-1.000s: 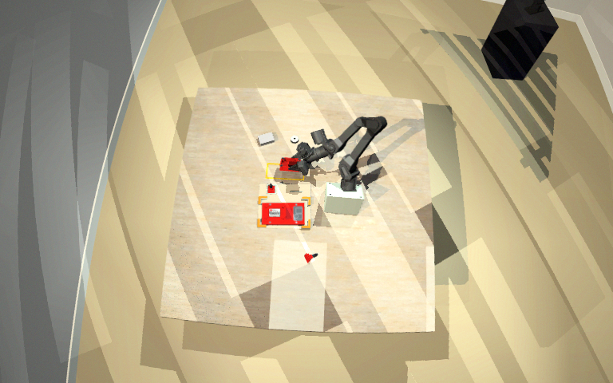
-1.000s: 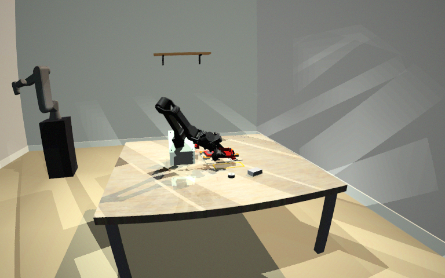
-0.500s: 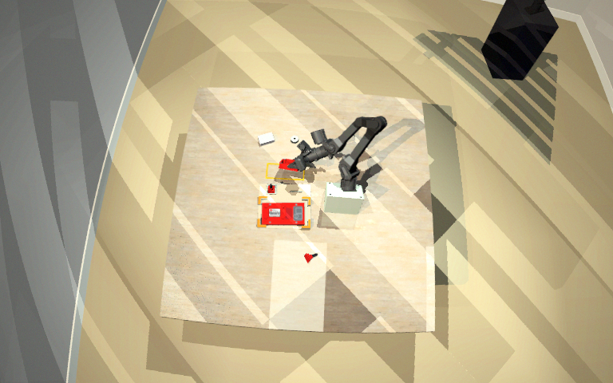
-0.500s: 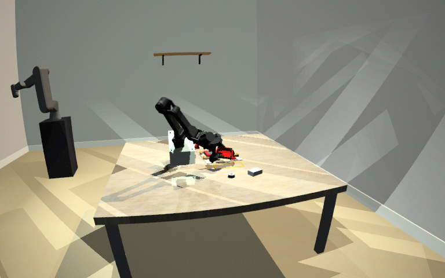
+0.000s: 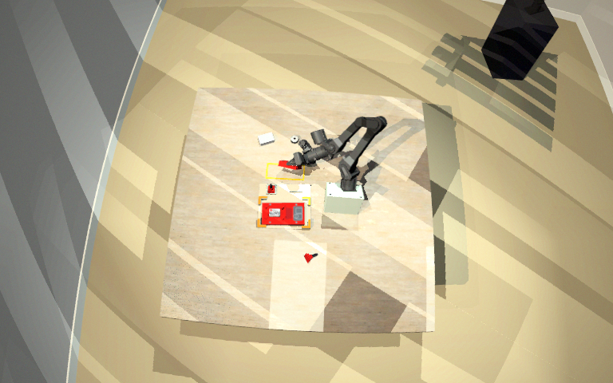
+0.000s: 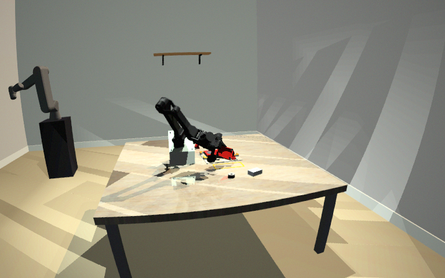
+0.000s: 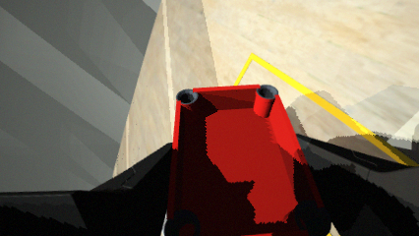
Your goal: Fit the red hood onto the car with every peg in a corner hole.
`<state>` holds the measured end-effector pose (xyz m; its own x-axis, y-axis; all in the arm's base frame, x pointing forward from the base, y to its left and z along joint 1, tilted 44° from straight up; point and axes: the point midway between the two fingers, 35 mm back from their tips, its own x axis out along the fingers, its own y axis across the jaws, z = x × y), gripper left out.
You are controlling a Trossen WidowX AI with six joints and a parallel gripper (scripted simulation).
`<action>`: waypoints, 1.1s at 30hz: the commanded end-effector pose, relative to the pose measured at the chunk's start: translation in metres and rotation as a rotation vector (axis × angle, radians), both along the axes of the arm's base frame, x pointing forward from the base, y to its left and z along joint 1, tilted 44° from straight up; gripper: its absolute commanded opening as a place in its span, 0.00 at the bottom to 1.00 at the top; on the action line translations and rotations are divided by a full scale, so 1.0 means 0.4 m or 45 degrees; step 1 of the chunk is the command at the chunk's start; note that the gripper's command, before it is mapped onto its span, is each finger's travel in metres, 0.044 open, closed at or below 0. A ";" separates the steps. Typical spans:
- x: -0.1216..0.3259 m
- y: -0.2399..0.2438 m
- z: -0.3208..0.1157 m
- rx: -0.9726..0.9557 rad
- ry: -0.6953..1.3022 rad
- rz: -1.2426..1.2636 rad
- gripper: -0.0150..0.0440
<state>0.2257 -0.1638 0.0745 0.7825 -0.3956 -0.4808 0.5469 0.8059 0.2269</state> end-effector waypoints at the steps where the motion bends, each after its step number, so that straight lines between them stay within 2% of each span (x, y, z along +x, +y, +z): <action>1: 0.001 -0.001 0.002 0.087 -0.049 -0.055 0.25; 13: 0.001 -0.001 0.001 0.319 -0.167 -0.197 0.25; 33: -0.010 -0.018 -0.016 0.935 -0.476 -0.575 0.25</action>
